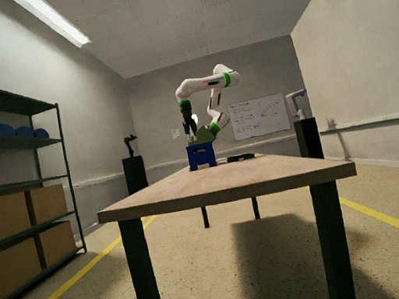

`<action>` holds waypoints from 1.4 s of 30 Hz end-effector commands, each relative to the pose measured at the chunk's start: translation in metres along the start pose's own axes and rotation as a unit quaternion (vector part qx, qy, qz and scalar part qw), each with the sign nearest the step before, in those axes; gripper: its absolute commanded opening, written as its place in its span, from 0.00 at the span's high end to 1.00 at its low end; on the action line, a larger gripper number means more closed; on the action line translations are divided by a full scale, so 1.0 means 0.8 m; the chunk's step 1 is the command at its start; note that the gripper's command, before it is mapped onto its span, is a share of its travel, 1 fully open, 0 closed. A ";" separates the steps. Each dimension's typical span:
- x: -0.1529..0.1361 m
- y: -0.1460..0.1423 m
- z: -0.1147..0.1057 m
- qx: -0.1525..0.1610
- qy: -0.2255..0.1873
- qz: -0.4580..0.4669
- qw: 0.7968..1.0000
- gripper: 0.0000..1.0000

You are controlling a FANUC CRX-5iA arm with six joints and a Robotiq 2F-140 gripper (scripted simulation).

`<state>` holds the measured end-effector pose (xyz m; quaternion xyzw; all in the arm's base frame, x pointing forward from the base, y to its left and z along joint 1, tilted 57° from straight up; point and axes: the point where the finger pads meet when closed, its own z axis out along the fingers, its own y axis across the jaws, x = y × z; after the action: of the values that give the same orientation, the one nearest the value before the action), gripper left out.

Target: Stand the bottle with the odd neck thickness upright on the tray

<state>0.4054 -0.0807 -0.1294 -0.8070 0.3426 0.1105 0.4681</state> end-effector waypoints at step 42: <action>0.001 0.000 0.038 0.000 0.001 0.000 1.000 0.56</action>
<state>0.4100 -0.0547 -0.1465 -0.8070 0.3426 0.1105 0.4681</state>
